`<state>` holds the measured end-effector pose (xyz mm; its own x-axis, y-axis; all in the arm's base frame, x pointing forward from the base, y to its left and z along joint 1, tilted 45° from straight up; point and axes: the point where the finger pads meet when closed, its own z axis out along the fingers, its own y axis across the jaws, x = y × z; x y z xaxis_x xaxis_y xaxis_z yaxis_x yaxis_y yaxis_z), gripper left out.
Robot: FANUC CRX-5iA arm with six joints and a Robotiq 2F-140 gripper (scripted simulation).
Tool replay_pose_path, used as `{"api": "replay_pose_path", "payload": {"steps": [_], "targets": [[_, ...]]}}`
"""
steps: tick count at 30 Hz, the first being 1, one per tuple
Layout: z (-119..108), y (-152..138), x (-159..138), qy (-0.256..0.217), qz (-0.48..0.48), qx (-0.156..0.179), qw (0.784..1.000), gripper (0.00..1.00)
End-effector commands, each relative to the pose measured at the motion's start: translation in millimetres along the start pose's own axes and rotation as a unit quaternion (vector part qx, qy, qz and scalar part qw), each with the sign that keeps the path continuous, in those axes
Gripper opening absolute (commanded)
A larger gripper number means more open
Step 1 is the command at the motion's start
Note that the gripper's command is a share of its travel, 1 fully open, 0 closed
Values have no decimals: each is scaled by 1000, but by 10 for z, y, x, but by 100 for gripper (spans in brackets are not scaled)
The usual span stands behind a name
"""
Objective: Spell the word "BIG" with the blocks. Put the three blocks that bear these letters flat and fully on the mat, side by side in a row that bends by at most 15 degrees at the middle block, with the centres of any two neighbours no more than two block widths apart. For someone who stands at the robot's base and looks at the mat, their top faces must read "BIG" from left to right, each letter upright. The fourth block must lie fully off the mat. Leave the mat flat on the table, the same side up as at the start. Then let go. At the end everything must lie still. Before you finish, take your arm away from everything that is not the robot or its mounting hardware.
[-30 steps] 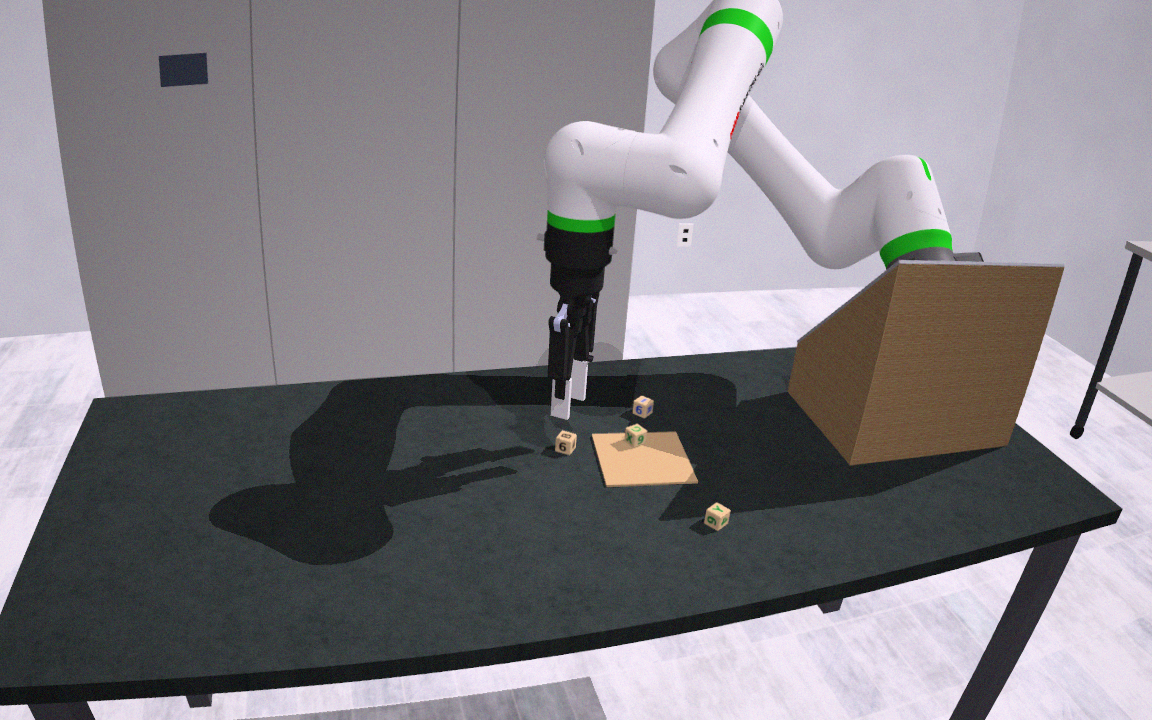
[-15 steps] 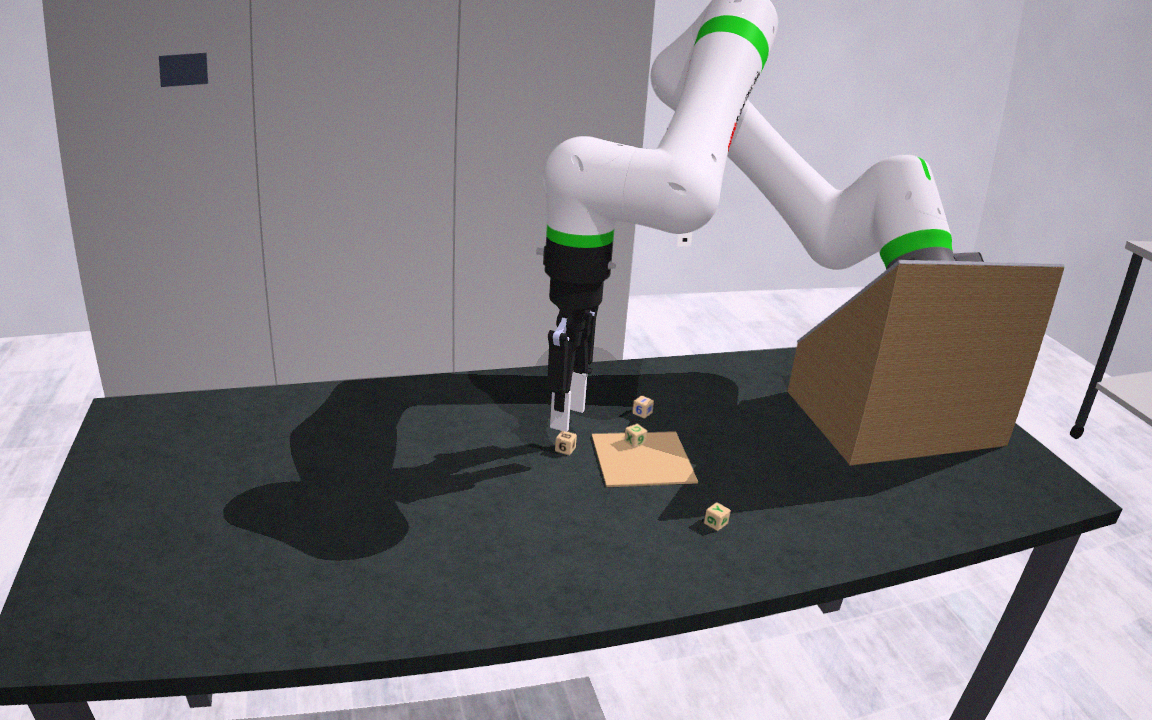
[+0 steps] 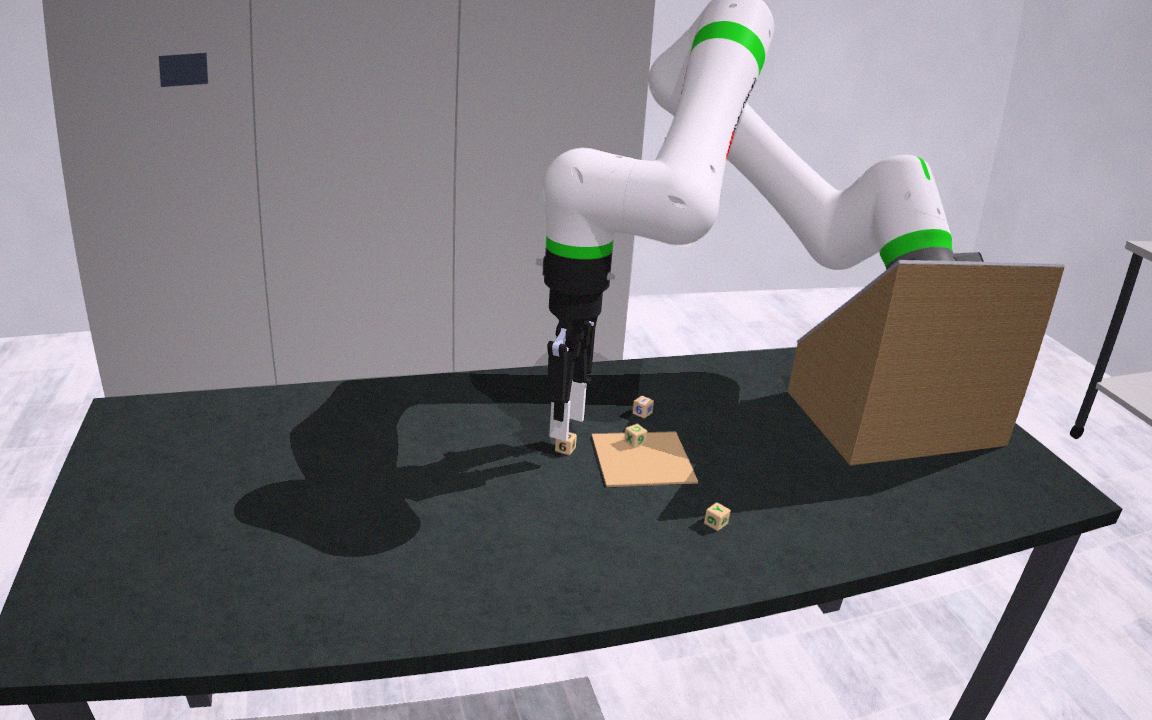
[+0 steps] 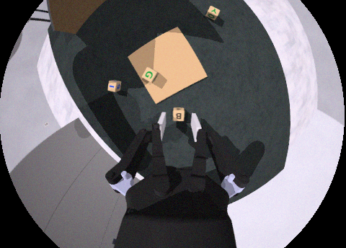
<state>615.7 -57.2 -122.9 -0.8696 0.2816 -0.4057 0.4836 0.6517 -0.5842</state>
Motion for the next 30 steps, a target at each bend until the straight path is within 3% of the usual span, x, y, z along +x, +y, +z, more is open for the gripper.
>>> {"api": "replay_pose_path", "payload": {"steps": [1,30], "targets": [[23,2,-1,0,0,0,1000,37],[95,2,-1,0,0,0,1000,37]]}}
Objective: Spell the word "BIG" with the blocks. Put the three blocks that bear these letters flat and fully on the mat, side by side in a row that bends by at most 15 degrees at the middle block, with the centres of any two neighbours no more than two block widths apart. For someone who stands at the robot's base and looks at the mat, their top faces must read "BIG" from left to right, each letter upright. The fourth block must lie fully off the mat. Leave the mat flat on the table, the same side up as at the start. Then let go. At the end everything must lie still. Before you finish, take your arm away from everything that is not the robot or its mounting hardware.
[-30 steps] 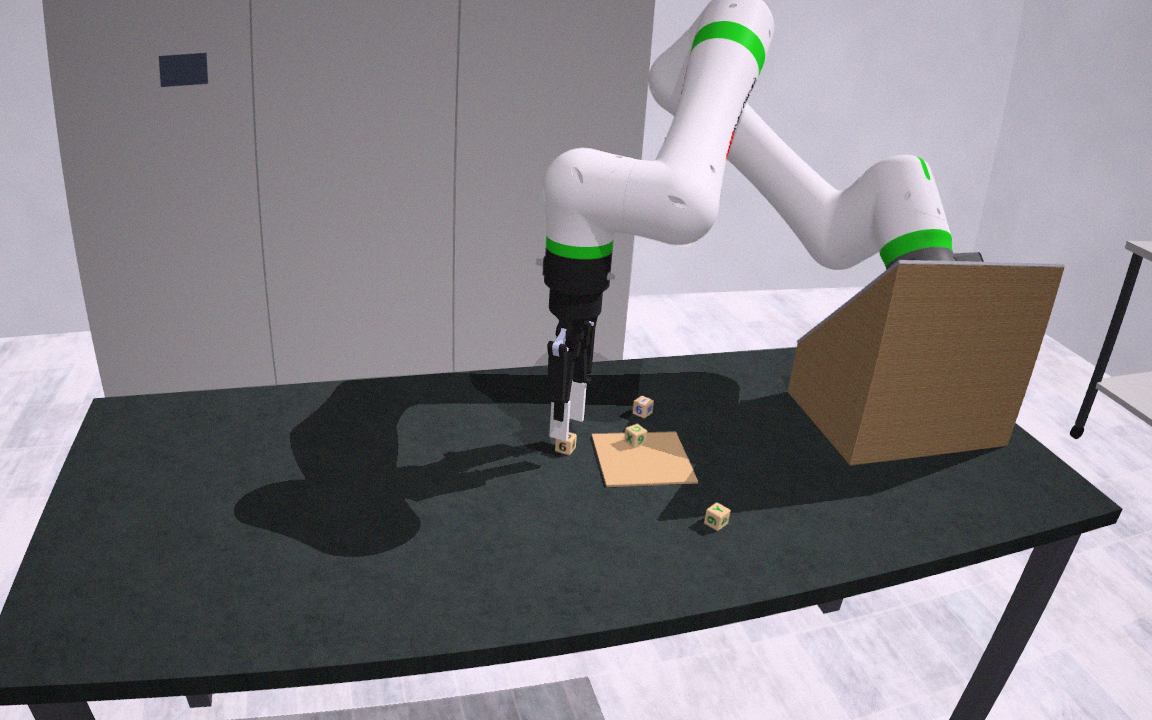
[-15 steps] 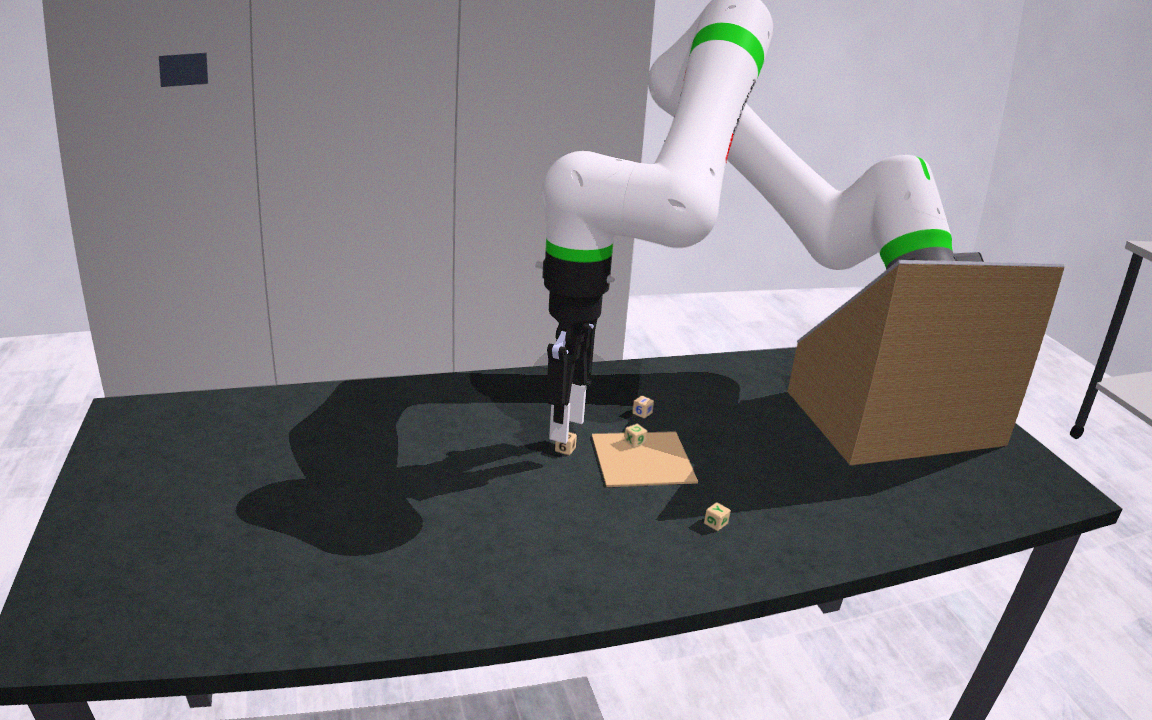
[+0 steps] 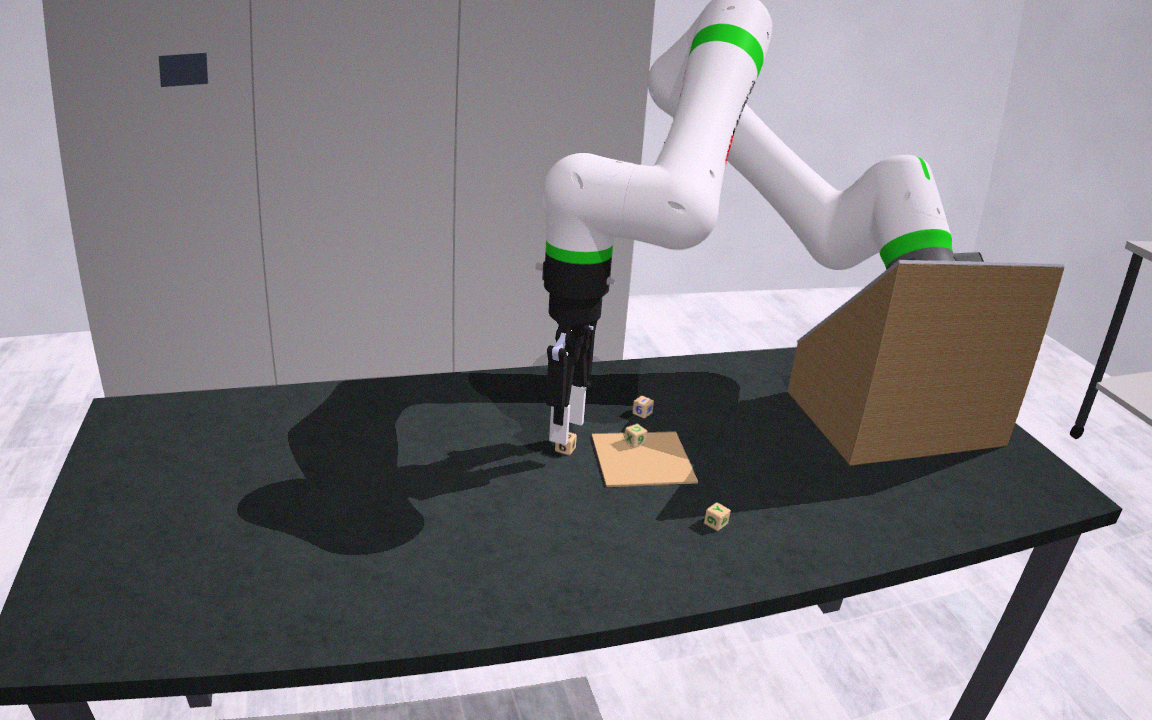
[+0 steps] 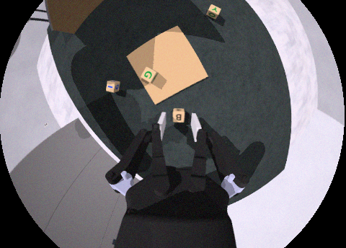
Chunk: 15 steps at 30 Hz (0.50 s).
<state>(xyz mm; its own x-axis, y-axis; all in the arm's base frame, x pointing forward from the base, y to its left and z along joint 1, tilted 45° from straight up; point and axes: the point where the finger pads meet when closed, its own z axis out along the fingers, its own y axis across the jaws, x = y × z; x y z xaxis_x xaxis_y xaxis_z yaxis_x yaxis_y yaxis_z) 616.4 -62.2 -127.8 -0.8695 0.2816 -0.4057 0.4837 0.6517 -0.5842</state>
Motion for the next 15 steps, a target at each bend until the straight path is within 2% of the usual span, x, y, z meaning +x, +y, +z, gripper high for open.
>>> {"api": "replay_pose_path", "payload": {"steps": [1,15], "targets": [[40,2,-1,0,0,0,1000,37],[257,2,-1,0,0,0,1000,37]]}}
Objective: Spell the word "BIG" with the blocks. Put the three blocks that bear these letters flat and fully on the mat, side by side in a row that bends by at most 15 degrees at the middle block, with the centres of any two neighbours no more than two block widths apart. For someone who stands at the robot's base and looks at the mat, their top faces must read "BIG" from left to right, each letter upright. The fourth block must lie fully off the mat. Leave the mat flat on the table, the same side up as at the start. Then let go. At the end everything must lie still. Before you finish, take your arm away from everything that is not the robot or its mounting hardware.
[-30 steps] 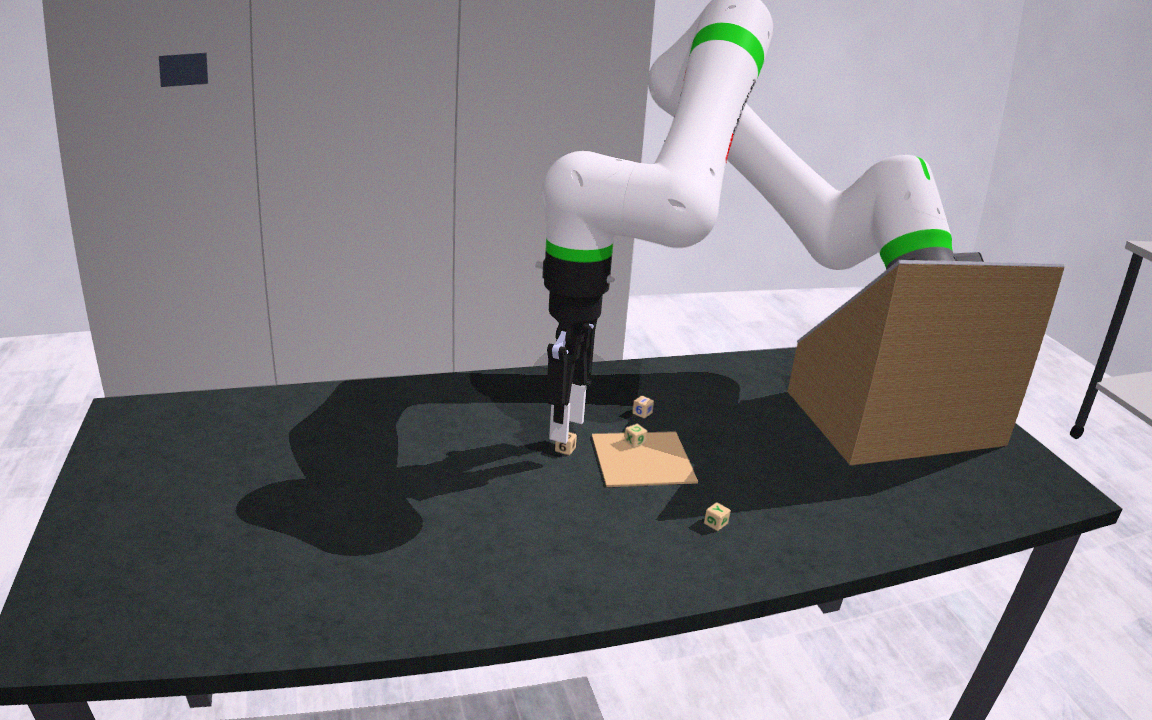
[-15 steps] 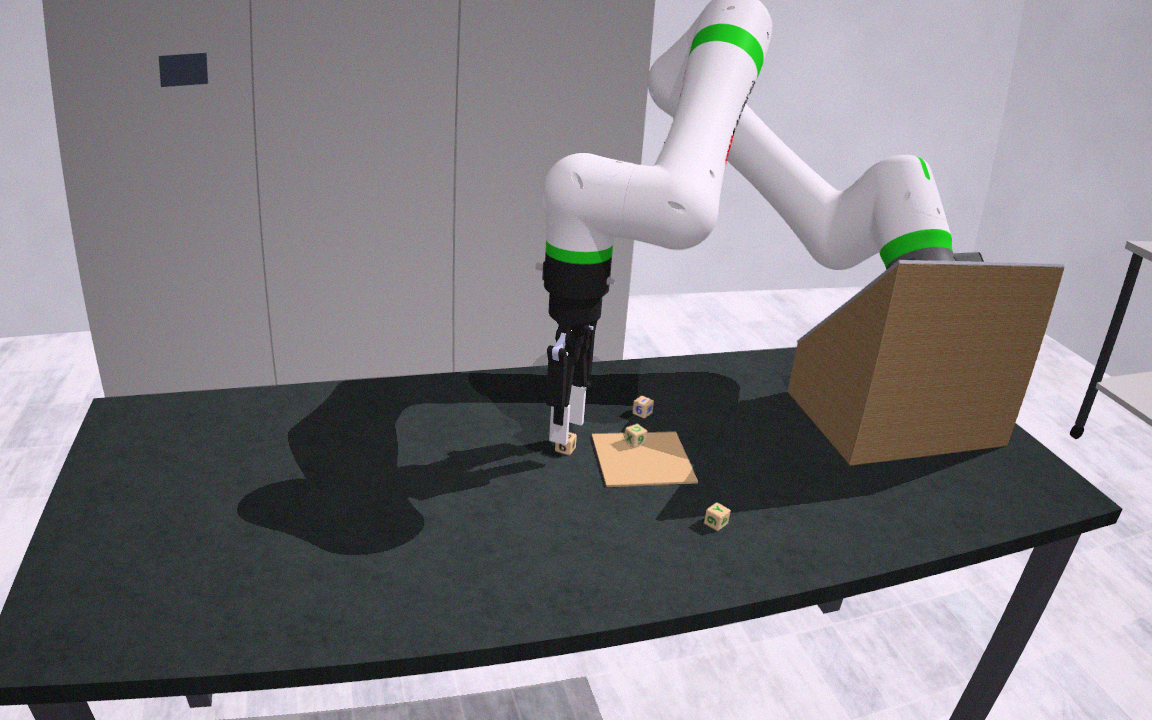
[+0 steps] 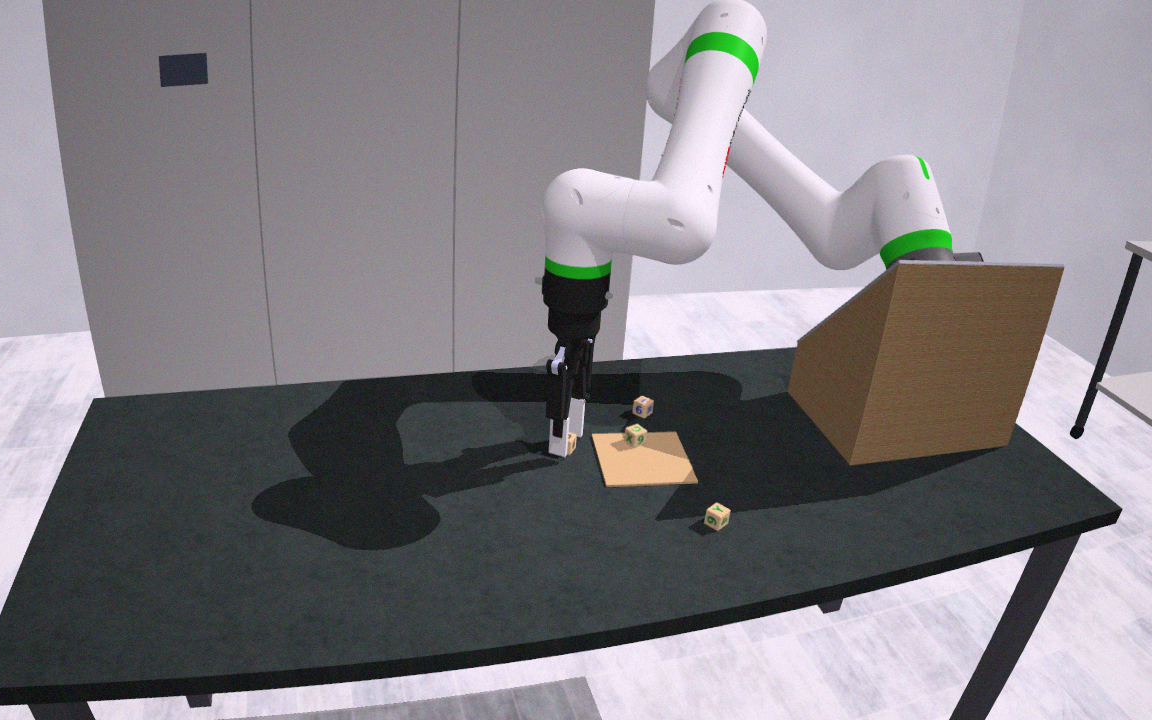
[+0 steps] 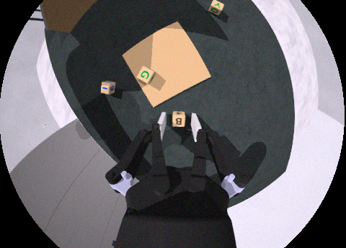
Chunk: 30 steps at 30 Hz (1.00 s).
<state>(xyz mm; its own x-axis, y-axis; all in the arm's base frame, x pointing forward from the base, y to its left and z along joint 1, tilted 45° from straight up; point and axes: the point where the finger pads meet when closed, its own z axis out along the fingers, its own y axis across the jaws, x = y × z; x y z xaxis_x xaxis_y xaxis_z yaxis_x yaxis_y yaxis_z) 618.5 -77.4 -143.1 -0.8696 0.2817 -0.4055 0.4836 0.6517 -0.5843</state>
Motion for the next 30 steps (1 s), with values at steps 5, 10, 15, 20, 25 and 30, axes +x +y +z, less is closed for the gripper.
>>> {"api": "replay_pose_path", "payload": {"steps": [5,10,15,20,25,30], "targets": [[77,2,-1,0,0,0,1000,37],[80,2,-1,0,0,0,1000,37],[80,2,-1,0,0,0,1000,37],[80,2,-1,0,0,0,1000,25],[80,2,-1,0,0,0,1000,25],[80,2,-1,0,0,0,1000,25]]}}
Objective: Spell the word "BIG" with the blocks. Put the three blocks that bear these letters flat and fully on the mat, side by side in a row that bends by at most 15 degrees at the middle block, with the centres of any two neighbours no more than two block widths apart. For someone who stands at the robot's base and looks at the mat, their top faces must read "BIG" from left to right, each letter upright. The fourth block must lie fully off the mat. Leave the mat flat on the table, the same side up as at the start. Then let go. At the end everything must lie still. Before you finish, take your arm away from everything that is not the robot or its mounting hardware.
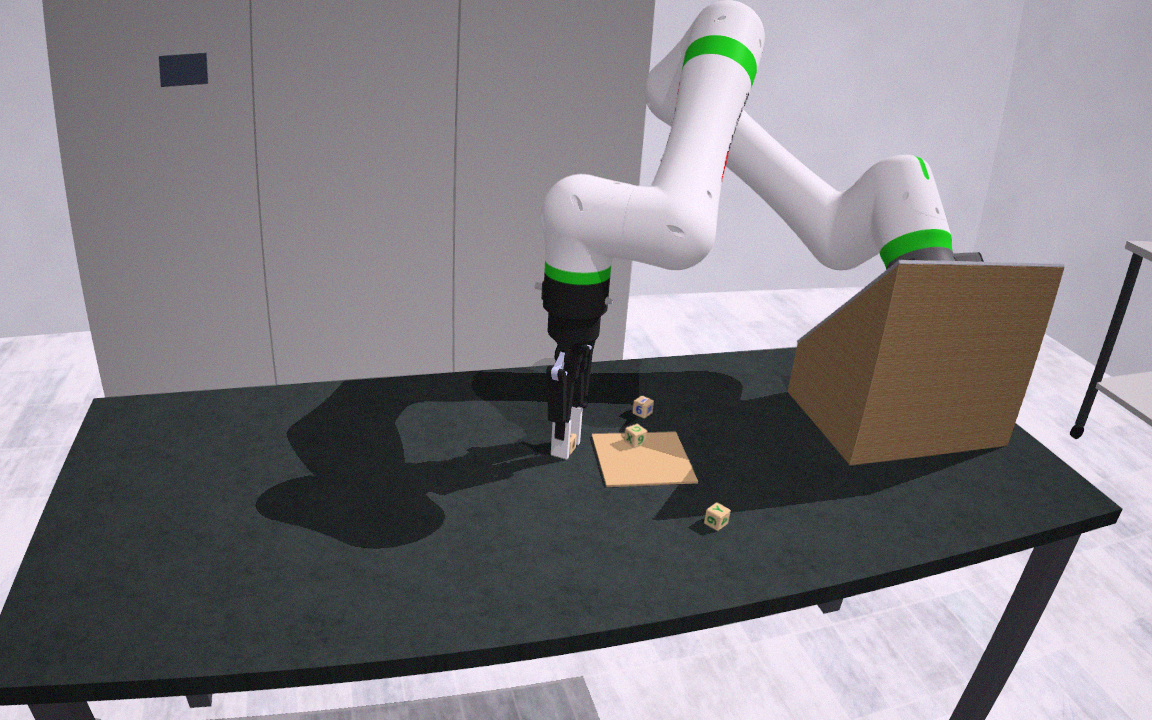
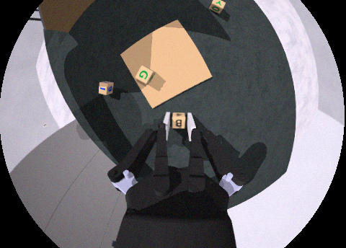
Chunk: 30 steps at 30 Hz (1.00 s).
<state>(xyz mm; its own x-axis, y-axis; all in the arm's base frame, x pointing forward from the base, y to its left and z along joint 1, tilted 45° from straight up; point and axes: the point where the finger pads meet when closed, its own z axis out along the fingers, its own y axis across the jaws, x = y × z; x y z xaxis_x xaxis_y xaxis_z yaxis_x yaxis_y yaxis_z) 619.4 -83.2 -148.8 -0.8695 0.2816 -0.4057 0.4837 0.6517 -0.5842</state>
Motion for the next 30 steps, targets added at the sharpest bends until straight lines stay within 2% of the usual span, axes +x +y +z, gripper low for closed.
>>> {"api": "replay_pose_path", "payload": {"steps": [1,4,5,30], "targets": [[-2,2,-1,0,0,0,1000,25],[-2,2,-1,0,0,0,1000,25],[-2,2,-1,0,0,0,1000,13],[-2,2,-1,0,0,0,1000,13]]}}
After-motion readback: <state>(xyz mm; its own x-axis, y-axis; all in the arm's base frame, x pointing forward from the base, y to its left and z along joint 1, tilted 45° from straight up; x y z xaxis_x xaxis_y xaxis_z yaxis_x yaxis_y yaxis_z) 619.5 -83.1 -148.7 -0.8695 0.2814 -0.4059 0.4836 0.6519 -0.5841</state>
